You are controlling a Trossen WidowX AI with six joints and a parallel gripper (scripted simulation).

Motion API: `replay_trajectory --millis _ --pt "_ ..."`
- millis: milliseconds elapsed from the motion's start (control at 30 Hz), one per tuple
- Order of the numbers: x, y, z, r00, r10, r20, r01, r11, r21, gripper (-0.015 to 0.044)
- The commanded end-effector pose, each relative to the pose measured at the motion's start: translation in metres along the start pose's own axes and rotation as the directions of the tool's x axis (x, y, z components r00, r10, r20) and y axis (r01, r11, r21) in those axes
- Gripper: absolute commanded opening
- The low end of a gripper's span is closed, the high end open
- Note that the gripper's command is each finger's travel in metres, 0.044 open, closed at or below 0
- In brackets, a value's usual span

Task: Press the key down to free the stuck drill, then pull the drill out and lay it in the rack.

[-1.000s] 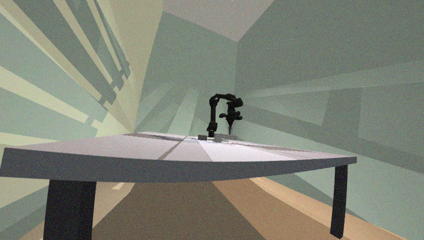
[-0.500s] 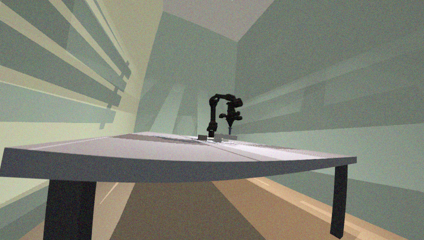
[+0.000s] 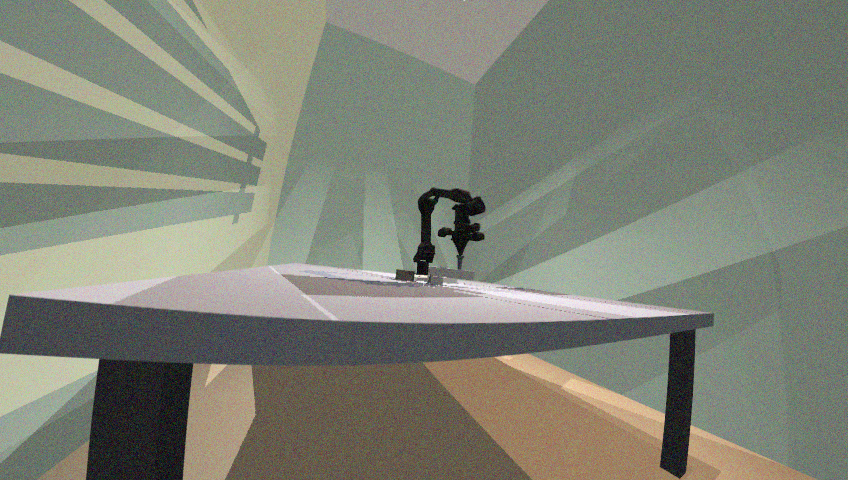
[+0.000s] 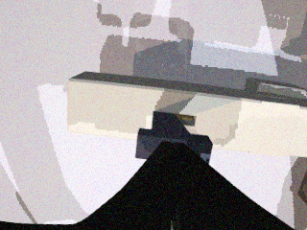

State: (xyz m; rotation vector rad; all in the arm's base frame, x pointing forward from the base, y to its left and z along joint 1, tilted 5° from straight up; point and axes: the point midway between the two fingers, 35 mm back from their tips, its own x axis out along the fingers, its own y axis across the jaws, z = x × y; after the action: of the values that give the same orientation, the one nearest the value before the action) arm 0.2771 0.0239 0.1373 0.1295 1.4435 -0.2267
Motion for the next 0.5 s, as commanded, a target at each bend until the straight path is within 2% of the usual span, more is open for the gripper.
replay_trajectory --millis 0,400,467 --pt "0.0236 0.0009 -0.0076 0.998 -0.014 -0.065 0.014 1.000 -0.006 0.0000" --pt "0.0282 0.0013 -0.0078 0.998 -0.014 -0.065 0.014 1.000 -0.006 0.0000" --pt "0.0228 0.0016 -0.0062 0.998 -0.014 -0.065 0.014 1.000 -0.006 0.0053"
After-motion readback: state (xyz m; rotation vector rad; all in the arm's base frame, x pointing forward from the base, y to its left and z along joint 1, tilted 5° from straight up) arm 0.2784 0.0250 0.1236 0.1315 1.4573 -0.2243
